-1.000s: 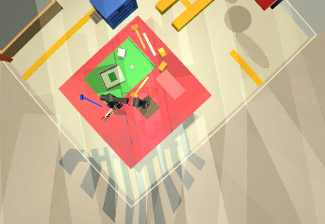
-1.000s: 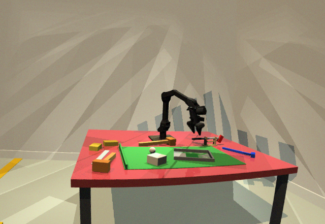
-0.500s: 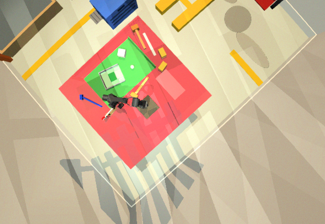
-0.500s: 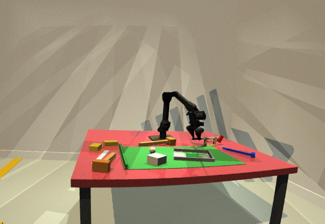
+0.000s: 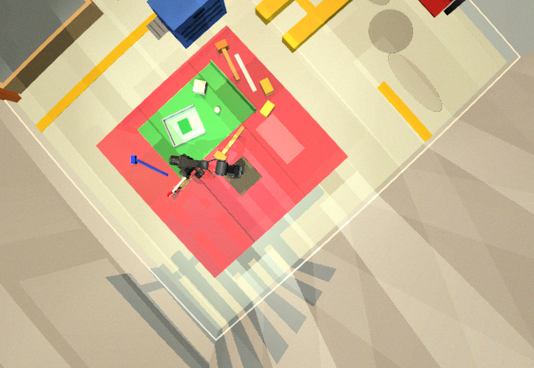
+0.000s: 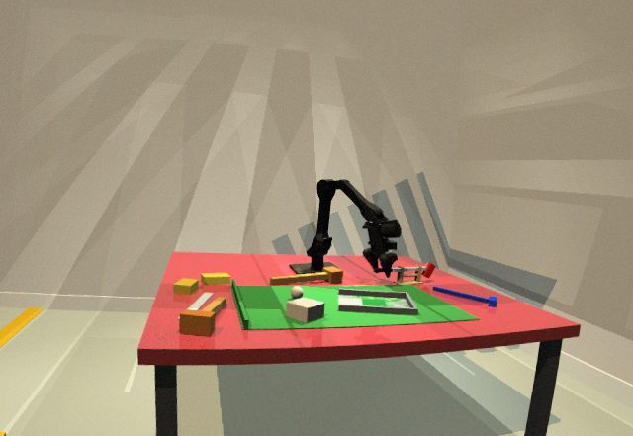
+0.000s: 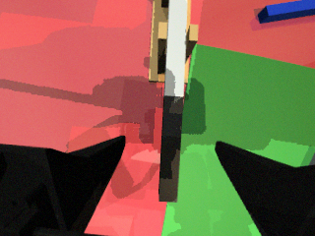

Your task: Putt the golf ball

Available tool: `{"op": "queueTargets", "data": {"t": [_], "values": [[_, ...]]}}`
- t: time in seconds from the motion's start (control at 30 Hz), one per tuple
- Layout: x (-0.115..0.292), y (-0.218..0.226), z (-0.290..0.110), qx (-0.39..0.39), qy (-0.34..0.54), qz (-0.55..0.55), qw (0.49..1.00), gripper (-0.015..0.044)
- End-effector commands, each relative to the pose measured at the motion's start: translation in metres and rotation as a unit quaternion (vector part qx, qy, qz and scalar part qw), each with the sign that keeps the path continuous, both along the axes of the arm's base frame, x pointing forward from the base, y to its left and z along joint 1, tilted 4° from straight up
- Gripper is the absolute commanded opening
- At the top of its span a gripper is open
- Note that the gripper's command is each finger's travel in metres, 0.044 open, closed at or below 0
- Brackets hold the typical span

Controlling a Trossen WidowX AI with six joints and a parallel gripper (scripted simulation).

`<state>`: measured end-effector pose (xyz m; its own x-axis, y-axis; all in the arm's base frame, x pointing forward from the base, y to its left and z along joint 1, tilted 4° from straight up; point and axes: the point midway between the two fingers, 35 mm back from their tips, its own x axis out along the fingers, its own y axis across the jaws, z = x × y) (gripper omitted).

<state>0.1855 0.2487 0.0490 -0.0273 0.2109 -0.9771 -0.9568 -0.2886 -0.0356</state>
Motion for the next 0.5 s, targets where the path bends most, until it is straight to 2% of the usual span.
{"op": "queueTargets", "data": {"t": [0.0, 0.27, 0.47], "values": [[-0.0017, -0.0016, -0.0094, -0.004, 0.006, 0.002, 1.0, 0.044], [-0.0017, -0.0019, -0.0132, -0.004, 0.006, 0.002, 1.0, 0.044], [-0.0005, -0.0013, -0.0099, -0.002, 0.002, 0.0, 1.0, 0.0282]]}}
